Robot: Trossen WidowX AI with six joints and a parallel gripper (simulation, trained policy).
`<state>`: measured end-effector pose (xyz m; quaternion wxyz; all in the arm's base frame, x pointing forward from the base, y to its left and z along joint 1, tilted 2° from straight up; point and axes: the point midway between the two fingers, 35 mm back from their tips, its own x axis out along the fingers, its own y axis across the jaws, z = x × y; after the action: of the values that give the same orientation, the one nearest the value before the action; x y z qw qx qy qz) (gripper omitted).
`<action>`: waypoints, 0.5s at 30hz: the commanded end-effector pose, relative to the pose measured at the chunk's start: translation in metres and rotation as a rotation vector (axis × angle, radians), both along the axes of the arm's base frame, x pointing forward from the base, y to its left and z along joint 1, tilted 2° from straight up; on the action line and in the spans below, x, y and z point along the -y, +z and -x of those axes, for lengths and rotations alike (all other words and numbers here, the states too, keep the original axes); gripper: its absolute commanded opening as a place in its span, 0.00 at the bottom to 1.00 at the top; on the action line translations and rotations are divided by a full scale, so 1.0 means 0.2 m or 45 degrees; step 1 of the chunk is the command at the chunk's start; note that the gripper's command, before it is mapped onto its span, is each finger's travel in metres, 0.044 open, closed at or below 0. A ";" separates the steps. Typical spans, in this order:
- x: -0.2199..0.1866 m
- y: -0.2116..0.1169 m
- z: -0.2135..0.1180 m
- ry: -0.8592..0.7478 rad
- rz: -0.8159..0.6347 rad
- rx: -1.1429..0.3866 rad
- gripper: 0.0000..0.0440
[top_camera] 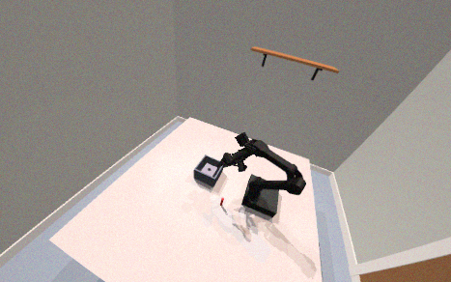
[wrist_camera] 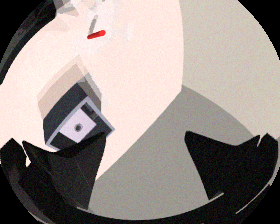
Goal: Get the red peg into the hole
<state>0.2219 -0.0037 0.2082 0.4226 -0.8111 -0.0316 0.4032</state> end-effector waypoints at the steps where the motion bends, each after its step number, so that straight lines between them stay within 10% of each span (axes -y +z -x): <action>1: 0.00 0.02 -0.01 -0.024 -0.003 -0.002 0.95; 15: -0.12 0.09 -0.01 -0.424 -0.276 -0.322 1.00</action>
<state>0.2257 0.0159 0.2247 0.5368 -0.7290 0.0763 0.4178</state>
